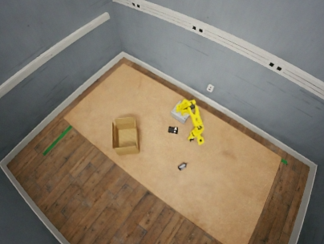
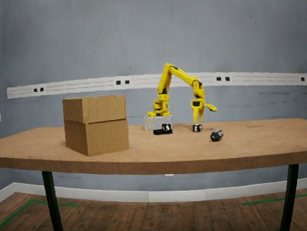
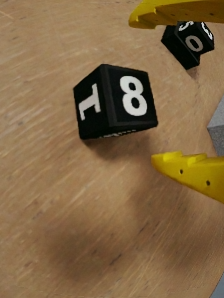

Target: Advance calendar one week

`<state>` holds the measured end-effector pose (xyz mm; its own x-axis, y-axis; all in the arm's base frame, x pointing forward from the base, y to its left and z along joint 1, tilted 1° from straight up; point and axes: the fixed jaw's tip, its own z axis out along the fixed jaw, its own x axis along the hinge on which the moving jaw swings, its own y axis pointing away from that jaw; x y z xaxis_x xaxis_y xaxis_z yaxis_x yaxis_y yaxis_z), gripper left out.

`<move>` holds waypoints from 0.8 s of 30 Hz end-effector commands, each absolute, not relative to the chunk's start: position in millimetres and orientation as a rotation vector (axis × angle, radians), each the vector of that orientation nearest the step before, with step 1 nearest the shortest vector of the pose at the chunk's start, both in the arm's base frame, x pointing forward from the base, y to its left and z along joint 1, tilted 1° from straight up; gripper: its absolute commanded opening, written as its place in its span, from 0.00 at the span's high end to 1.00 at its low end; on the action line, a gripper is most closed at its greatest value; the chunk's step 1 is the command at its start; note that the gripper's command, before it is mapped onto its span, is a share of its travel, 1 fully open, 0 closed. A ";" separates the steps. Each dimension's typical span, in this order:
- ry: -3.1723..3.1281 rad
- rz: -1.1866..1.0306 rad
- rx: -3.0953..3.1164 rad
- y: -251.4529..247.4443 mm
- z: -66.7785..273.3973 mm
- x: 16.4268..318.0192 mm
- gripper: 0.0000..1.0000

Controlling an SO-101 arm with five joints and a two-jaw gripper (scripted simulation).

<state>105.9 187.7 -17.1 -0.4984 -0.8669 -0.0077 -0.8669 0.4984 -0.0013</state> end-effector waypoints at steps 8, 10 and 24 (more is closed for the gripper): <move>2.721 -0.006 -1.584 186.1 -37.7 102.5 0.65; 2.721 -0.006 -1.584 186.0 -39.0 102.4 0.65; 2.721 -0.006 -1.583 185.2 -47.3 102.0 0.65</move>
<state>107.0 189.3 -41.3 -0.4983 -0.8668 -0.0204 -0.8669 0.4984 -0.0016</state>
